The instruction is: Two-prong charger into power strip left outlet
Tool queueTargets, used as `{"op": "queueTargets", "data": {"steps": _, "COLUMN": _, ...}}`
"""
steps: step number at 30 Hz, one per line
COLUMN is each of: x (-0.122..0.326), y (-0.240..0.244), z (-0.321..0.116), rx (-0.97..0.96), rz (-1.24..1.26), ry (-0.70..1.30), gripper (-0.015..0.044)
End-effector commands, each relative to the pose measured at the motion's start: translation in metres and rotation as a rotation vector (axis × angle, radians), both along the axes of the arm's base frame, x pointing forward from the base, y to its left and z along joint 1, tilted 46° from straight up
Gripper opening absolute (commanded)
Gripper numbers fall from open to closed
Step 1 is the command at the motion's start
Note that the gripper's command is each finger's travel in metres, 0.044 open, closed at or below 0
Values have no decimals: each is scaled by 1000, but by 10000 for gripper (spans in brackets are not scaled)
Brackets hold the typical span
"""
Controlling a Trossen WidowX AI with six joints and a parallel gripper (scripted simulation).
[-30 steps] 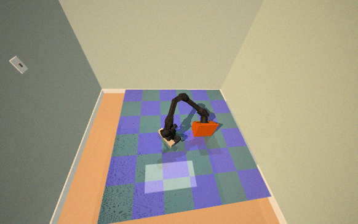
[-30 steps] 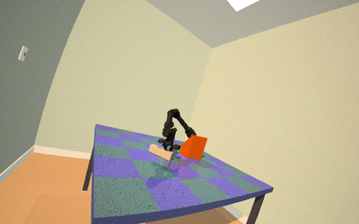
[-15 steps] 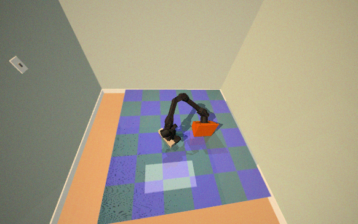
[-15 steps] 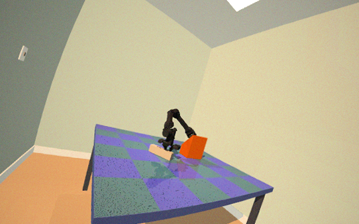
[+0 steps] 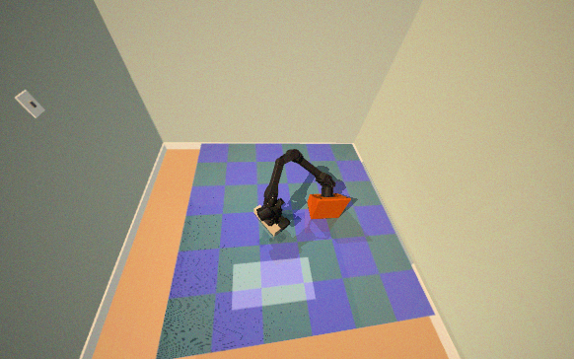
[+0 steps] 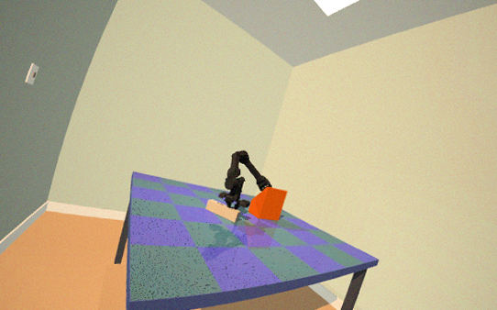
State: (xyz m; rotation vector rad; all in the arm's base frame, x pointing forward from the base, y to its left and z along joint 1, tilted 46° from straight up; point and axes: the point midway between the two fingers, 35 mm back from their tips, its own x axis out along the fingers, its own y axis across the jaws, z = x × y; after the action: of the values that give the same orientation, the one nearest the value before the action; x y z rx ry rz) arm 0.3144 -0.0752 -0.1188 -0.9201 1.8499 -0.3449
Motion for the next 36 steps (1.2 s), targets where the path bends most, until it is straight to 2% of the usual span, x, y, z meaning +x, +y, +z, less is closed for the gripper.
{"op": "queueTargets", "data": {"steps": 1, "x": 7, "y": 5, "z": -1, "rx": 11, "rz": 7, "ry": -24, "gripper": 0}}
{"op": "queueTargets", "data": {"steps": 13, "x": 0, "y": 0, "z": 0, "rx": 0, "rz": 0, "ry": 0, "gripper": 0}}
{"op": "queueTargets", "data": {"steps": 30, "x": 0, "y": 0, "z": 0, "rx": 0, "rz": 0, "ry": 0, "gripper": 440}}
{"op": "queueTargets", "data": {"steps": 36, "x": -1, "y": 0, "z": 0, "rx": 1, "rz": 0, "ry": -2, "gripper": 440}}
